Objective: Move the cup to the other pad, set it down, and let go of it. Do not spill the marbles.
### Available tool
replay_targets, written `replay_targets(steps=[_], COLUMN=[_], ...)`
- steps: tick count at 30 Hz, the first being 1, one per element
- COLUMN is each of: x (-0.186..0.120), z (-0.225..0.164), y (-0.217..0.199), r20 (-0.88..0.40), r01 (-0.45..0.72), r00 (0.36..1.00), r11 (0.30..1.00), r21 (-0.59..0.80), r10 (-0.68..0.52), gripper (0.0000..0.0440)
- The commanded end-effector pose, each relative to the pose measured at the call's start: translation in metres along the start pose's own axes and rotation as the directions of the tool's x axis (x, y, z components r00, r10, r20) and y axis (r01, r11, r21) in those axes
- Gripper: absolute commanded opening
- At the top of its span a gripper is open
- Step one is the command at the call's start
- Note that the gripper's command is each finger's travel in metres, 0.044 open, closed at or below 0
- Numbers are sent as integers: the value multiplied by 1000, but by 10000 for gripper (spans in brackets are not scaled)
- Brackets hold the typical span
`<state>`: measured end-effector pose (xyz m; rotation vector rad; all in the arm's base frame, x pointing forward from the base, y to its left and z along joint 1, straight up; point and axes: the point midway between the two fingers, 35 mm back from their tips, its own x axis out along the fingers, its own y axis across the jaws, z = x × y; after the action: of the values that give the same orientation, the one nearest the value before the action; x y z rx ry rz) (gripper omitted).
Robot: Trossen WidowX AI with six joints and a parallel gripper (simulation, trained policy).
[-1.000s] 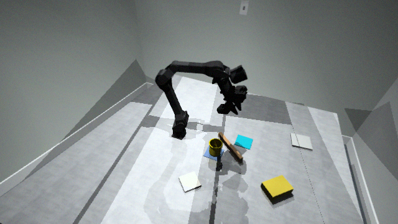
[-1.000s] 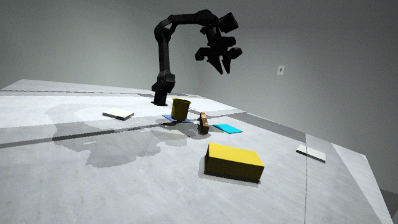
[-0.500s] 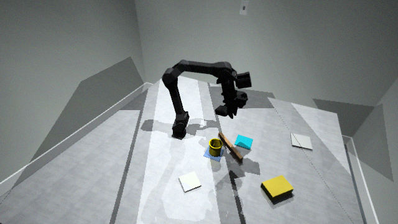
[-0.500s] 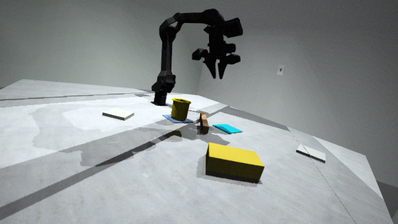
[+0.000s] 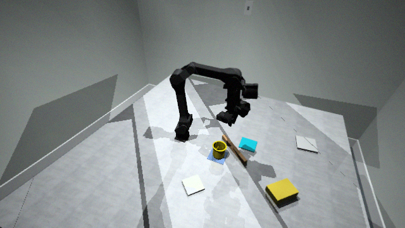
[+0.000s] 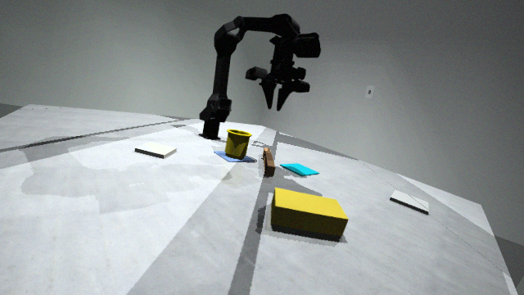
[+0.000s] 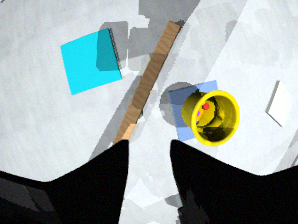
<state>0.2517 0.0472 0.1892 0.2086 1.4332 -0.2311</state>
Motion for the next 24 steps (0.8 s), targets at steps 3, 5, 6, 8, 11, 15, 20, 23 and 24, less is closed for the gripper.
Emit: replay_targets(steps=[3, 5, 6, 8, 11, 15, 20, 23, 24], x=[11, 14, 15, 19, 24, 32, 43, 50, 52], z=[-3, -4, -4, -5, -6, -6, -7, -7, -7], y=[-10, -13, -14, -17, -22, -28, -34, -38, -40], r20=[-60, -76, -83, -95, -111, -128, -148, -158, -161], r01=[45, 56, 61, 70, 82, 94, 106, 112, 113], r00=[997, 995, 995, 993, 990, 987, 983, 981, 980], r11=[999, 998, 998, 998, 997, 996, 994, 993, 993], r21=[-8, -8, -9, -8, -9, -10, -16, -22, -24], r10=[-46, -57, -62, -71, -82, -95, -108, -114, -116], gripper=[124, 125, 126, 129, 135, 144, 155, 161, 164])
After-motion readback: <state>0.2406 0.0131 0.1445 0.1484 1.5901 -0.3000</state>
